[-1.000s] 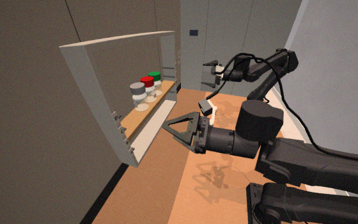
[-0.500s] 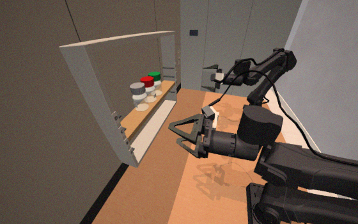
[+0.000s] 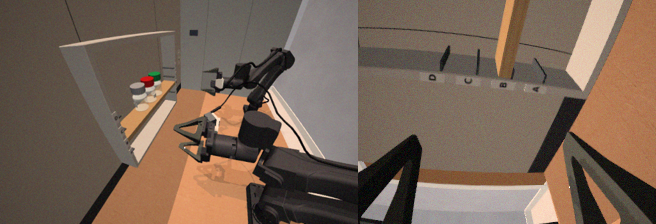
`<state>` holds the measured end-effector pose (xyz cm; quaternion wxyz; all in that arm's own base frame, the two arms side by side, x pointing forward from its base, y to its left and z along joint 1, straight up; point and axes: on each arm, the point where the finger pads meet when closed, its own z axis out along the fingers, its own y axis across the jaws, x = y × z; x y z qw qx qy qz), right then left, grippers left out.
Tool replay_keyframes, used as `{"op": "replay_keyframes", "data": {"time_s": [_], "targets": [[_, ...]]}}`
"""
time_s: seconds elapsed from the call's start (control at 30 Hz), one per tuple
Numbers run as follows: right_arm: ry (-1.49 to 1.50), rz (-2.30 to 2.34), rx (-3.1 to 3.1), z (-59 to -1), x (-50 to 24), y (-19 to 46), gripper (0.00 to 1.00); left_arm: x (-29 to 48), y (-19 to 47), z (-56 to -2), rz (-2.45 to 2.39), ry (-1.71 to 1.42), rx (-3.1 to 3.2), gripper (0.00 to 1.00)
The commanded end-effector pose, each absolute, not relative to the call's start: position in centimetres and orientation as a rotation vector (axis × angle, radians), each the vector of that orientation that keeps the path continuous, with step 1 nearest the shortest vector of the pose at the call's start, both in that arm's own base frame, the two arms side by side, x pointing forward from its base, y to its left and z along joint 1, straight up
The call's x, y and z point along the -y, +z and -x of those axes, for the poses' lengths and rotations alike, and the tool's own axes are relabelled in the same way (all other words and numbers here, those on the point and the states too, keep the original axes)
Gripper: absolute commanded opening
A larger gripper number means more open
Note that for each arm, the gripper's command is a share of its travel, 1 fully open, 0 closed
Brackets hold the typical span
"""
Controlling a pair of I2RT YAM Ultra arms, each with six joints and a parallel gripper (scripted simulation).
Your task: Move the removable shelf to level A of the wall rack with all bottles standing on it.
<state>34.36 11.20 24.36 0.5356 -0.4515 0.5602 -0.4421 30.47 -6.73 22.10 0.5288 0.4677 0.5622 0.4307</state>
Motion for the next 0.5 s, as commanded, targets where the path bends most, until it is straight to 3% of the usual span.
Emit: {"op": "replay_keyframes", "data": {"time_s": [0.0, 0.47], "targets": [[-1.104, 1.074, -1.303, -34.3, -11.4, 24.6, 1.0, 6.6, 23.6, -29.9, -1.084, 1.089, -1.287, 1.0], [-1.193, 1.161, -1.252, -33.9, -12.5, 23.2, 1.0, 7.2, 22.1, -29.2, -1.171, 1.177, -1.236, 1.0]]}}
